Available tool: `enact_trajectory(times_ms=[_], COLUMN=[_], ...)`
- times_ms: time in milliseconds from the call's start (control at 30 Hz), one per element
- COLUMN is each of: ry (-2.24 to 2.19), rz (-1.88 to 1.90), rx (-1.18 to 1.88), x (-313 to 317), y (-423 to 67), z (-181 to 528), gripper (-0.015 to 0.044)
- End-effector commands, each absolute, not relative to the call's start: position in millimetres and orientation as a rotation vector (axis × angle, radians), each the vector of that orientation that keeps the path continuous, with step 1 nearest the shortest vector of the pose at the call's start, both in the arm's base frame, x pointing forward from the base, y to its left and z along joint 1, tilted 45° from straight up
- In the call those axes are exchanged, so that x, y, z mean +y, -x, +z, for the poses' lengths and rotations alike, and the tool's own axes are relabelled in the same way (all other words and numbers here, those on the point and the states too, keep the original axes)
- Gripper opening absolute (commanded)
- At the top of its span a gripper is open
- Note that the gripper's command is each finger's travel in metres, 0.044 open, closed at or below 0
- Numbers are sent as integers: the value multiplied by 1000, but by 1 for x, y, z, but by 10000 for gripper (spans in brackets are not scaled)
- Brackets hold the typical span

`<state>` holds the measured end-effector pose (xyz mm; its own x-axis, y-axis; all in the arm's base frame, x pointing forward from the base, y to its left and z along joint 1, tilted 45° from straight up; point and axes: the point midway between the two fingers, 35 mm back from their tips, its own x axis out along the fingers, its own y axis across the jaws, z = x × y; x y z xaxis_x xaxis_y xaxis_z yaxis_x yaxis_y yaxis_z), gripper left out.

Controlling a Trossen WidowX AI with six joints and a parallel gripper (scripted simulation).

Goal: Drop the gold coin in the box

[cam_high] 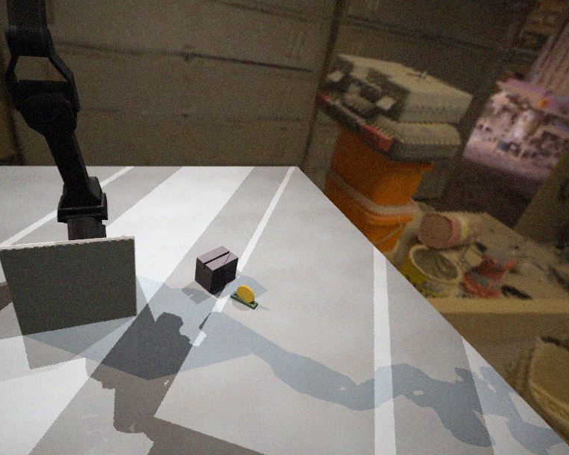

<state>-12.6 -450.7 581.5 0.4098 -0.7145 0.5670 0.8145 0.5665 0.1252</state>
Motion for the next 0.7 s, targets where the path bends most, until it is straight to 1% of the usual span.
enact_trajectory(times_ms=[0, 100, 267, 467, 667], ry=[184, 226, 316, 460, 602], rz=[-971, -993, -999, -966, -883], rx=[-623, -666, -765, -902, -1010], x=[-450, -432, -384, -298, -207], y=[14, 31, 51, 65, 59], z=[583, 597, 635, 686, 723], gripper=[374, 295, 164, 161, 161])
